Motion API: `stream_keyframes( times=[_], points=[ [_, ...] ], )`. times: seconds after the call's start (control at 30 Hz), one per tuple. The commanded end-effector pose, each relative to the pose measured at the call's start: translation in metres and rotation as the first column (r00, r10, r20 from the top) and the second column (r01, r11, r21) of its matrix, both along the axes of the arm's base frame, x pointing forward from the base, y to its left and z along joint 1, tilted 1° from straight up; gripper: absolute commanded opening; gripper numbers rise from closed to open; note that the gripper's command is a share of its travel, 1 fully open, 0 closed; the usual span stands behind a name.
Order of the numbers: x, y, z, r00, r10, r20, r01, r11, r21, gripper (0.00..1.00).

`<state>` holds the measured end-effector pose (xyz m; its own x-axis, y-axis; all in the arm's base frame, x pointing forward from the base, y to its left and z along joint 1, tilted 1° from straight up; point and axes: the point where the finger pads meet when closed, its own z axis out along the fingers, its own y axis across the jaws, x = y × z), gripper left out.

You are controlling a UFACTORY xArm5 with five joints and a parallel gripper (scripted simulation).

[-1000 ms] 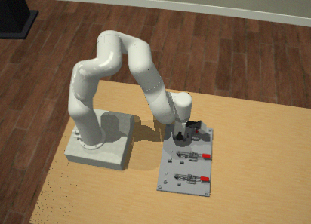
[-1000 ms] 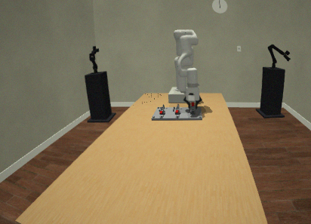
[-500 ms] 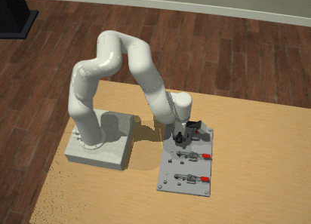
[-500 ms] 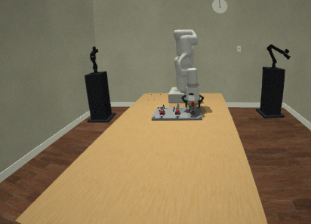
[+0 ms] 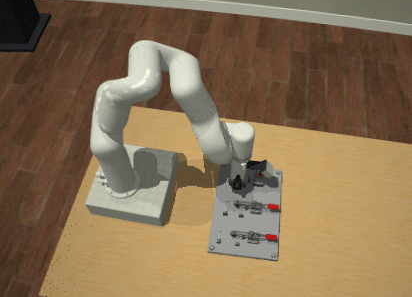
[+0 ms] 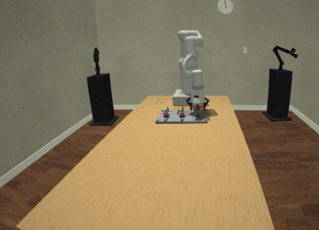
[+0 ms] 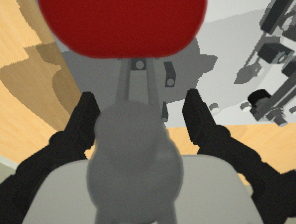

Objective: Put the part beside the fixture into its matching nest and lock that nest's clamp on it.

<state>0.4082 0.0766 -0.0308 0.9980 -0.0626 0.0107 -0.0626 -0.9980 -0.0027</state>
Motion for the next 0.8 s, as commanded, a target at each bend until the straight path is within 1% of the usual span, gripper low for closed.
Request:
stream_keyframes(
  times=[0.0,0.23,0.47,0.77],
  points=[
    [0.001,0.000,0.001,1.000,0.000,0.003,0.000,1.000,0.001,1.00],
    [0.001,0.000,0.001,1.000,0.000,0.003,0.000,1.000,0.001,1.00],
    [0.001,0.000,0.008,1.000,0.000,0.003,0.000,1.000,0.001,1.00],
    [0.001,0.000,0.038,1.000,0.000,0.003,0.000,1.000,0.001,1.00]
  ],
)
